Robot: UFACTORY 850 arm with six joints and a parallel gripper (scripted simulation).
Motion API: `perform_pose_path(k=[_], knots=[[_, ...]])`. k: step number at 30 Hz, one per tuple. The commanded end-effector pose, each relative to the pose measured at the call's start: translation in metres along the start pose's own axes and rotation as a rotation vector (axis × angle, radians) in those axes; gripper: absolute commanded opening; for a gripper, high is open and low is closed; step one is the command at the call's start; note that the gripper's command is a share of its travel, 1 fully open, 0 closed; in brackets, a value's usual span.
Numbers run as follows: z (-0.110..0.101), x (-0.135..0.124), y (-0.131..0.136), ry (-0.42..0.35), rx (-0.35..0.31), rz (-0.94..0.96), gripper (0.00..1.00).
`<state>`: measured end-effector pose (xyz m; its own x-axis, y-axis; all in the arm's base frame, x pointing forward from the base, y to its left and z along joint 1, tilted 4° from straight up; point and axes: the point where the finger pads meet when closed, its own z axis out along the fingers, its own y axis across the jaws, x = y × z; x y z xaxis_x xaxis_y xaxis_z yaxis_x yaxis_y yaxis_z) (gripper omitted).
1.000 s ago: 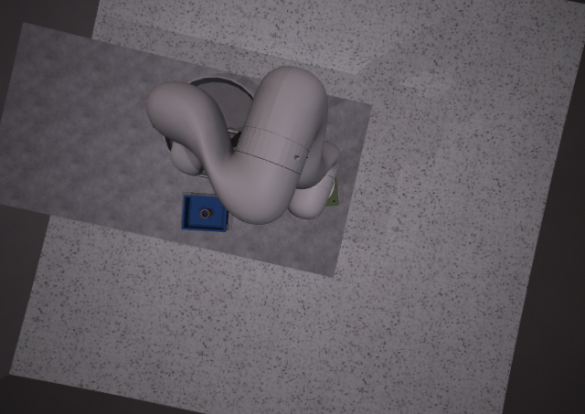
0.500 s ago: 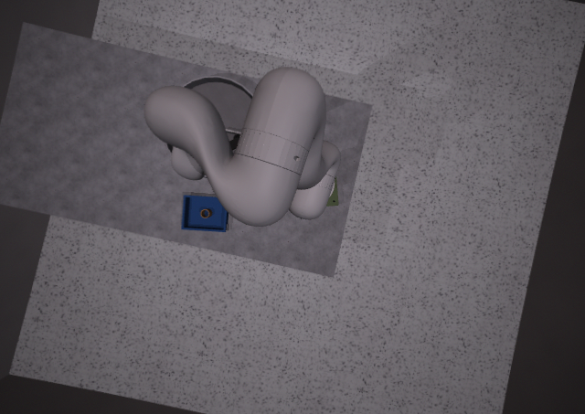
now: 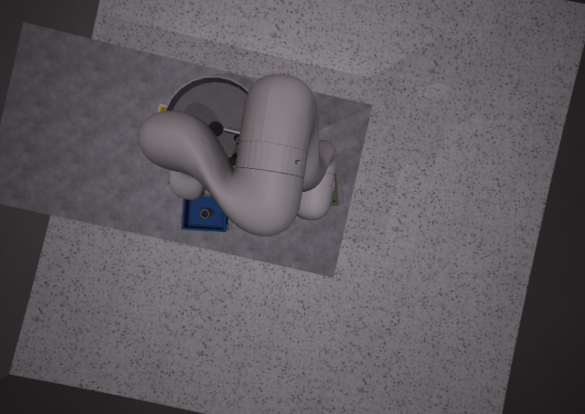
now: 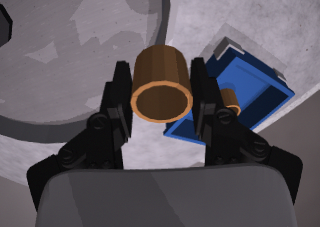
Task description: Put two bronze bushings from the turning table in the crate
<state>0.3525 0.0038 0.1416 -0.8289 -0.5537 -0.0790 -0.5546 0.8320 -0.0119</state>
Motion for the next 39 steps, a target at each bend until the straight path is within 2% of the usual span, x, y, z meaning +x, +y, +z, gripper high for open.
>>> perform_pose_path(k=[1,11,13,22,28,39], knots=[[0.0,-0.022,0.024,0.011,0.014,0.052,0.0],[0.002,-0.075,0.082,0.011,0.015,0.176,0.0],[0.002,-0.075,0.082,0.011,0.015,0.176,0.0],[0.003,-0.11,0.123,0.011,0.015,0.26,0.0],[0.003,-0.119,0.134,0.01,0.016,0.283,0.0],[0.003,-0.121,0.136,0.01,0.016,0.285,0.0]])
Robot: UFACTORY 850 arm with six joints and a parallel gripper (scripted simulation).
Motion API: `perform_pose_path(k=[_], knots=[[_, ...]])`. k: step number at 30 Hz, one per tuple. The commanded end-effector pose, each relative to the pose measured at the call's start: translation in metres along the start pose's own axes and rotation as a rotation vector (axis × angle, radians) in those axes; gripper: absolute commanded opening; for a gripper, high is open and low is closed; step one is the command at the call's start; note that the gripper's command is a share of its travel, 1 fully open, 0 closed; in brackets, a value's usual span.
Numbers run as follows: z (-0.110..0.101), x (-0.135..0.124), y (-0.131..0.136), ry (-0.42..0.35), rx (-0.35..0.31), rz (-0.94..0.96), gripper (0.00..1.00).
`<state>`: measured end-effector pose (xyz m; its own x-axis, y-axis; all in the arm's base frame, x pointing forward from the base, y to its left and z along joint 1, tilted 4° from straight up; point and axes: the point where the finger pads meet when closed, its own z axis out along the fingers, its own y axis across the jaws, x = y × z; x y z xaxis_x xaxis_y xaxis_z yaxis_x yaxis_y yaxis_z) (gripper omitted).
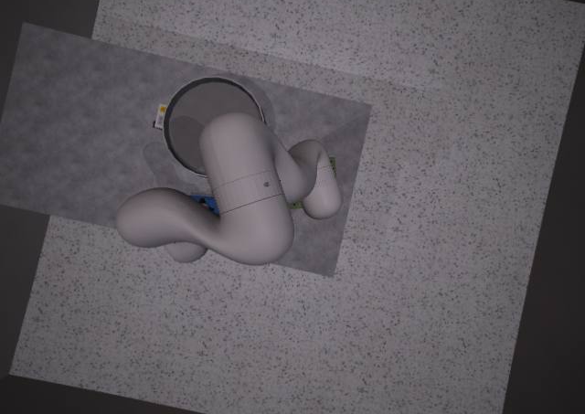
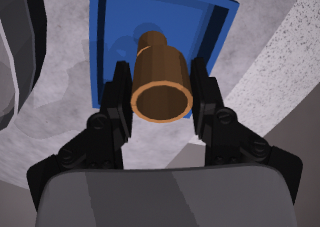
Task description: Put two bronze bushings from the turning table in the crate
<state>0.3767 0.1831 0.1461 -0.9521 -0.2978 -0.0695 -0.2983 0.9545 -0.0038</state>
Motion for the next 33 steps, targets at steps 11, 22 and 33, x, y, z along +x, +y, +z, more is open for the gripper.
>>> perform_pose_path(k=[11,22,33], knots=[[0.001,-0.001,0.0,-0.002,0.003,0.001,0.0],[0.053,-0.001,0.001,-0.002,0.003,0.001,0.0],[0.066,-0.001,0.001,-0.002,0.003,0.001,0.0]])
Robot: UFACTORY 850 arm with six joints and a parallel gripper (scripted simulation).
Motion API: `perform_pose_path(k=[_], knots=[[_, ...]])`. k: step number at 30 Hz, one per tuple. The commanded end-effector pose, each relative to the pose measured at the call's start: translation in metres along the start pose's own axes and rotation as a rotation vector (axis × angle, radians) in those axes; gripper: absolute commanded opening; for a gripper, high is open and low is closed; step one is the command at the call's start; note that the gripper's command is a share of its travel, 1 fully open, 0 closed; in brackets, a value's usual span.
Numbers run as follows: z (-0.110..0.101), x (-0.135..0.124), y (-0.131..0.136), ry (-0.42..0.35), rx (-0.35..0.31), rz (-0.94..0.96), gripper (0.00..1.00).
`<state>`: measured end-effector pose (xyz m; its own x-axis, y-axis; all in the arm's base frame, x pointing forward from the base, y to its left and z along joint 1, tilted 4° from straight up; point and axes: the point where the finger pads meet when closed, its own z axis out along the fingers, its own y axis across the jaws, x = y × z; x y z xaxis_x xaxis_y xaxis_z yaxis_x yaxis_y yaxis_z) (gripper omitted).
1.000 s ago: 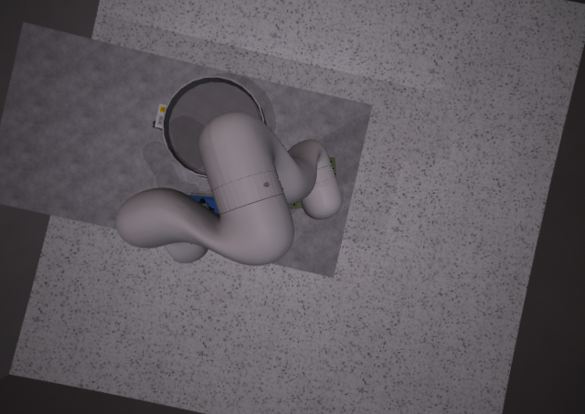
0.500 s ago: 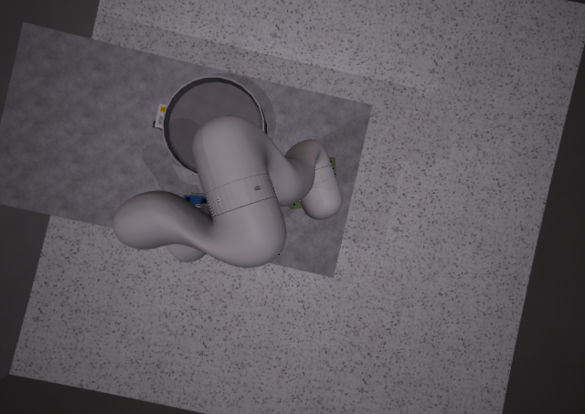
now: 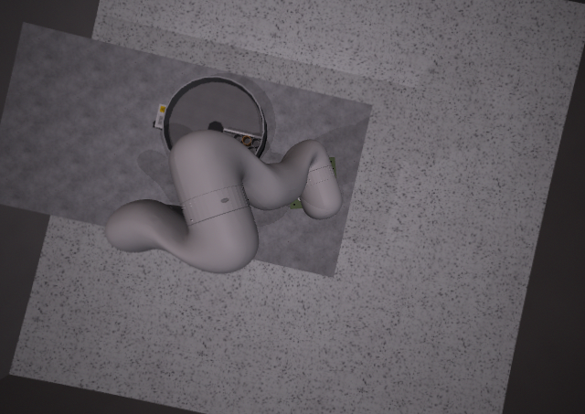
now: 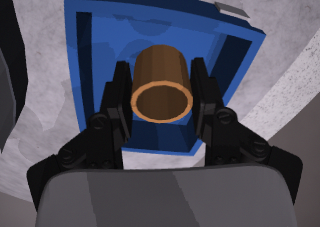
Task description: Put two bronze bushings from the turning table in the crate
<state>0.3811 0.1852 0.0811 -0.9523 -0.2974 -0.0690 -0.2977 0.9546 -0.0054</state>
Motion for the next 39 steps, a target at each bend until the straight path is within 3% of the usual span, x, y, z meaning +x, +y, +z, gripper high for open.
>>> perform_pose_path(k=[1,15,39], knots=[[0.001,-0.001,0.0,-0.002,0.001,0.0,0.0],[0.003,-0.001,0.0,-0.002,0.001,0.0,0.0],[0.039,-0.001,0.0,-0.002,0.001,0.0,0.0]])
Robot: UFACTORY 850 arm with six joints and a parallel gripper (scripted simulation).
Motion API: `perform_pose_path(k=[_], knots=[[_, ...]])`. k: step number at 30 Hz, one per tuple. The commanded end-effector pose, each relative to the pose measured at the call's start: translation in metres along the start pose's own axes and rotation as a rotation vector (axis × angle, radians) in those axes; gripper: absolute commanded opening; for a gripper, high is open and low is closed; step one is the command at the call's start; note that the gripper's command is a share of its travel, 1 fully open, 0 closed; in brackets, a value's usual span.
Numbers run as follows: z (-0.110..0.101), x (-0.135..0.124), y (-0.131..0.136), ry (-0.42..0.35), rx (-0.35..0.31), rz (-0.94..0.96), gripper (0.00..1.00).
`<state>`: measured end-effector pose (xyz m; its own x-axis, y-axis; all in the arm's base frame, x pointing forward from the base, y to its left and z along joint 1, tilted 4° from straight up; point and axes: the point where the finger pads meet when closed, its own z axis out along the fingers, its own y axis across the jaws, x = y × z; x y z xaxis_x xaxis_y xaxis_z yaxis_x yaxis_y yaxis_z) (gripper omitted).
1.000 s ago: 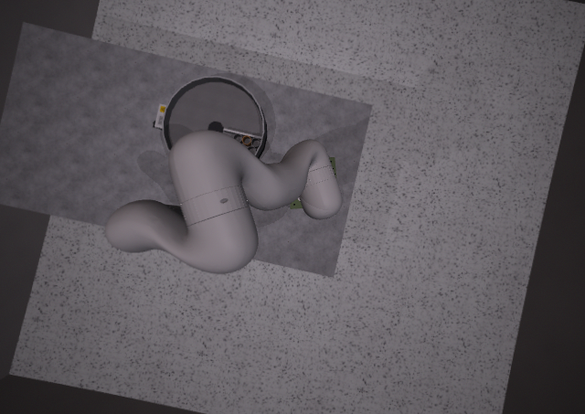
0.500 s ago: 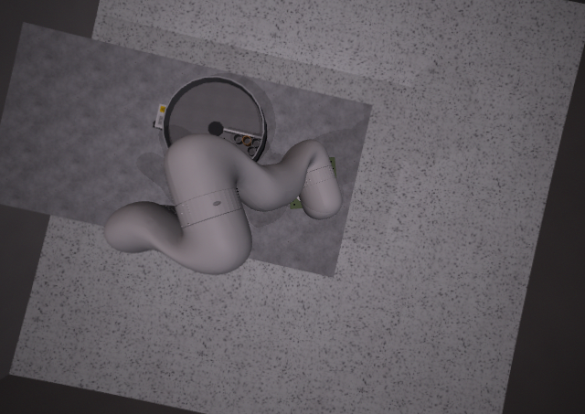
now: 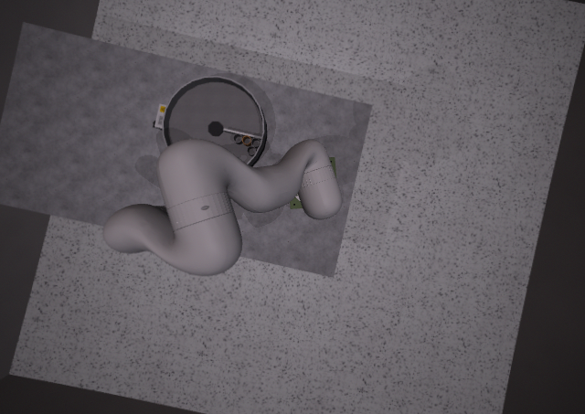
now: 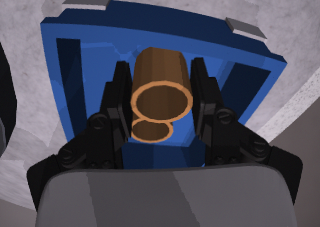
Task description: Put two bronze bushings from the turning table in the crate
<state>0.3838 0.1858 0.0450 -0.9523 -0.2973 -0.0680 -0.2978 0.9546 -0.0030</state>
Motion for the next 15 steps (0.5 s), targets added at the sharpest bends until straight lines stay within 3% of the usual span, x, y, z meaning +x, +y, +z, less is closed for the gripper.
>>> perform_pose_path(k=[1,15], knots=[[0.0035,-0.0008,0.0001,-0.003,0.004,0.0,0.0],[0.007,-0.0008,0.0001,-0.003,0.003,0.0,0.0]])
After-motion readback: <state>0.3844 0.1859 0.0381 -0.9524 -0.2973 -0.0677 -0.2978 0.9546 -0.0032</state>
